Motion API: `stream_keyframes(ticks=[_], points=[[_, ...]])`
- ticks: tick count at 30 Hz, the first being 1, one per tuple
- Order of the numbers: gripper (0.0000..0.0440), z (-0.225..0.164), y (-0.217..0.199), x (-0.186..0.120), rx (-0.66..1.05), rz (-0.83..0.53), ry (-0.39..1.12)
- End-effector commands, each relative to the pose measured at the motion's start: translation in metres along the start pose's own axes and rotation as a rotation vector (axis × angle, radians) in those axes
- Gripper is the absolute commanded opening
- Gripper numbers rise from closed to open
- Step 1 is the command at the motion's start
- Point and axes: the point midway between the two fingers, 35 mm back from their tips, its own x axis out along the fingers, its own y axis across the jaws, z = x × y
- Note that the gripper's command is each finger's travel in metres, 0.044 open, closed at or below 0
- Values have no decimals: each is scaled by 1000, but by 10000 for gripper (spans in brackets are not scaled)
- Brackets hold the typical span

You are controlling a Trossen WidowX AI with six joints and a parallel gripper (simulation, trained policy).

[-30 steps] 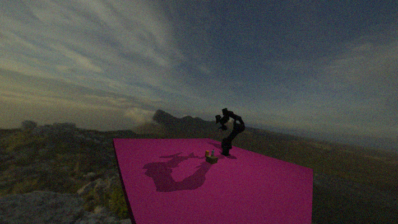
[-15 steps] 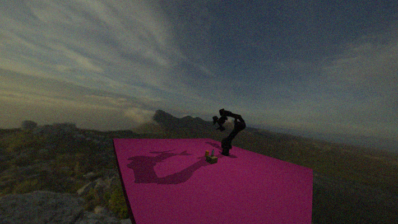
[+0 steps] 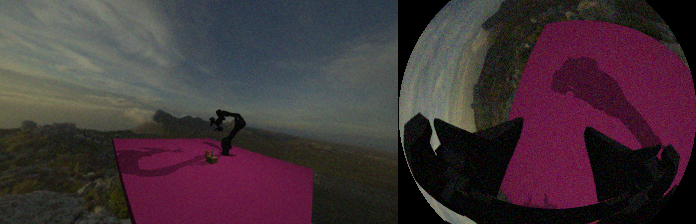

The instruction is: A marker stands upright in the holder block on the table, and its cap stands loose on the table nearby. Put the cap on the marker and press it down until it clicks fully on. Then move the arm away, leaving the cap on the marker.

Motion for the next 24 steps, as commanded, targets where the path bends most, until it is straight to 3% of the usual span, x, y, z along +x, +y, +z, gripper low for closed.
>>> stream_keyframes(ticks=[1,24], points=[[313,-6,1,7,-12,-26,21],[313,-46,8,37,-98,-118,125]])
